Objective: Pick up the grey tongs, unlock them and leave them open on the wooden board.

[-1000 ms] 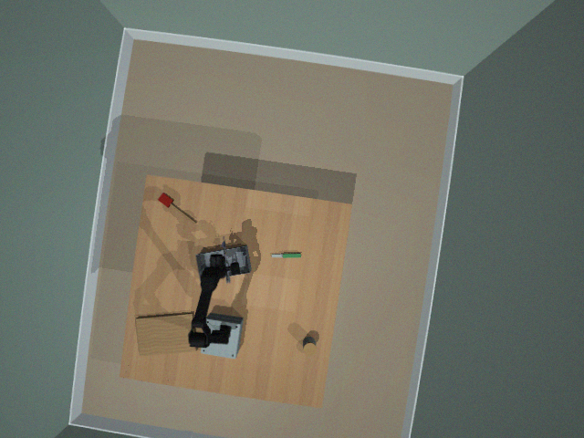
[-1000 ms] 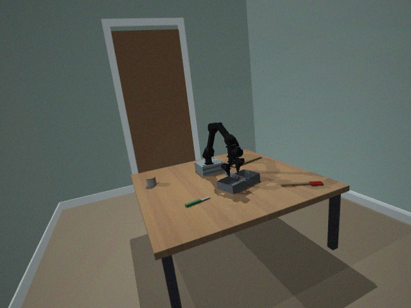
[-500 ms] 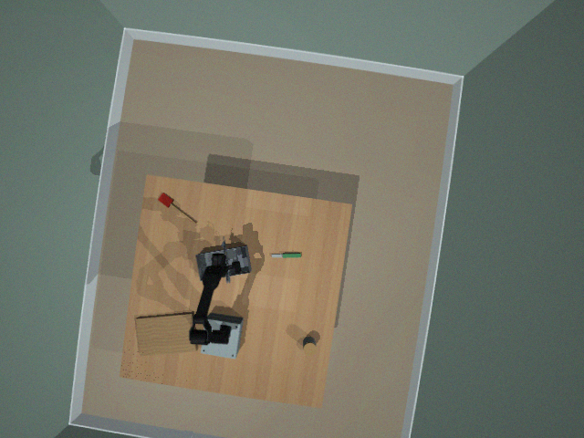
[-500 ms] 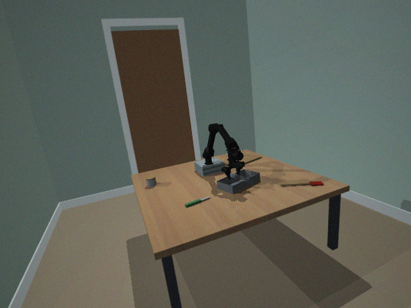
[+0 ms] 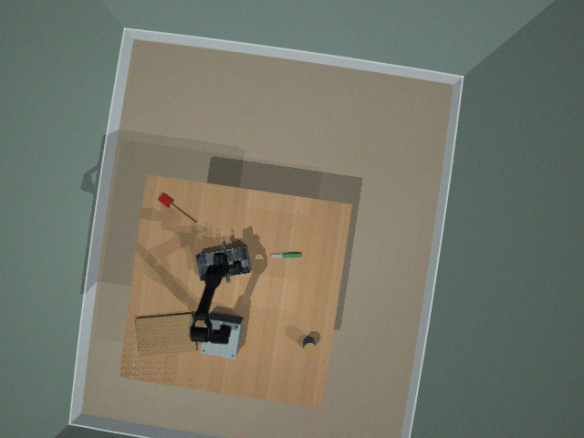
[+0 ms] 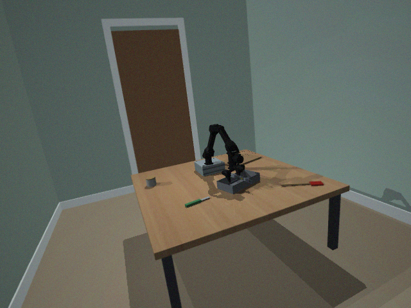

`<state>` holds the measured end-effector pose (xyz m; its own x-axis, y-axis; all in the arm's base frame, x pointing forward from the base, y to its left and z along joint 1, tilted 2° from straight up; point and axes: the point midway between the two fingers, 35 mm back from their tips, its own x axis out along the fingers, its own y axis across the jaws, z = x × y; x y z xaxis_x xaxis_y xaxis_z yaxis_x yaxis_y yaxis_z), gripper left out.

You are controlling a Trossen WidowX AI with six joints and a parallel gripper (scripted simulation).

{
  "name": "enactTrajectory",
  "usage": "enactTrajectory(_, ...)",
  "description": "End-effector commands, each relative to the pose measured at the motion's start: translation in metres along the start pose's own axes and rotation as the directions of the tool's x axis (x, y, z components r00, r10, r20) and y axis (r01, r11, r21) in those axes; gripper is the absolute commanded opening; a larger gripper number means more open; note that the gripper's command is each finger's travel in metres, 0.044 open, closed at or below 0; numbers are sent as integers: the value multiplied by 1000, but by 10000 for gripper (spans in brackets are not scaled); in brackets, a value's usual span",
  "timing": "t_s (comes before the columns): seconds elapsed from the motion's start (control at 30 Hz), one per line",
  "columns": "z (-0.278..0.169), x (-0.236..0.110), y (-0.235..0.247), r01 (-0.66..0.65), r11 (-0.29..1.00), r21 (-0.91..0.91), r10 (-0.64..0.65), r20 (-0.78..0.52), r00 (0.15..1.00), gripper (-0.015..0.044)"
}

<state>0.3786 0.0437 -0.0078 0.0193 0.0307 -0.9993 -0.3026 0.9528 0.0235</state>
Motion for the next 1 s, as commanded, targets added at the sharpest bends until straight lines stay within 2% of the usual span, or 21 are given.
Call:
enactTrajectory(0.0, -1, 6, 0, 4, 1000, 6, -4, -1, 1000, 440)
enactTrajectory(0.07, -1, 7, 0, 4, 1000, 6, -4, -1, 1000, 440)
enactTrajectory(0.47, -1, 4, 0, 0, 1000, 0, 0, -1, 1000, 125)
enactTrajectory(0.97, -1, 4, 0, 0, 1000, 0, 0, -1, 1000, 25)
